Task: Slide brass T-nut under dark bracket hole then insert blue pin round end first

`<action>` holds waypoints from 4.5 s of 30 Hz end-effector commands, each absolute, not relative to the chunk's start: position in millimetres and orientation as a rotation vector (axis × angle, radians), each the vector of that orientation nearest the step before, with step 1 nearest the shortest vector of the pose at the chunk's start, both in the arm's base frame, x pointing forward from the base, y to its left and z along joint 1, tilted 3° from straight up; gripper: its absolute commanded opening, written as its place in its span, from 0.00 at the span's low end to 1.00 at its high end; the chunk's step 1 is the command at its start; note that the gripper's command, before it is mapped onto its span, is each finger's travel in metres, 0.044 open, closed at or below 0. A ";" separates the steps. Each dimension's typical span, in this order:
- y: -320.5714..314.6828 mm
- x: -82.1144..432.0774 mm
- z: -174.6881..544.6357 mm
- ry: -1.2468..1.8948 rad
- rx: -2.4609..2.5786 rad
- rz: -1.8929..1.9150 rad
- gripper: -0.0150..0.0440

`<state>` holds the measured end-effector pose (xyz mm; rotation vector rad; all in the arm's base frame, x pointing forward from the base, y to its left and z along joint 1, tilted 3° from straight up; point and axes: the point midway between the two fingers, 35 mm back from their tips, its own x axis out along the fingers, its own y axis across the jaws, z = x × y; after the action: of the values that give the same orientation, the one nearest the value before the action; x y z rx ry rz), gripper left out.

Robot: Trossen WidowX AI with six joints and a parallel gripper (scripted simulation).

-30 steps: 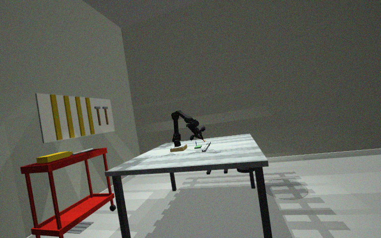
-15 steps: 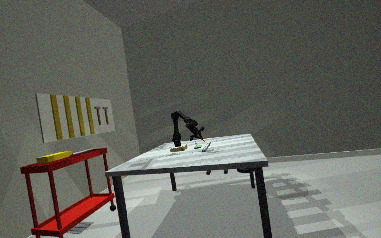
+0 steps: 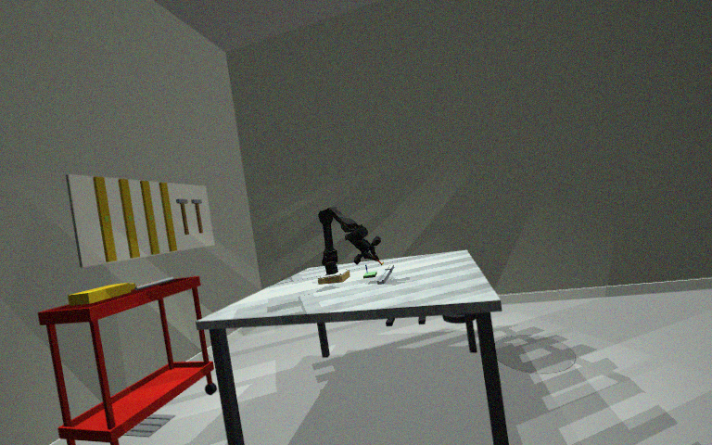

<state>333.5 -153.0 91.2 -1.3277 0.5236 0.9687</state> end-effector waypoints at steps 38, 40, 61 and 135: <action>-147.5 319.7 91.0 0.416 -1.408 0.882 0.00; -147.5 319.6 90.8 0.416 -1.408 0.881 0.00; -148.7 319.6 58.2 0.419 -1.410 0.878 0.00; -148.4 318.3 19.3 0.438 -1.406 0.889 0.00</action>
<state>316.5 -146.8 18.0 -1.3994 0.4299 0.8856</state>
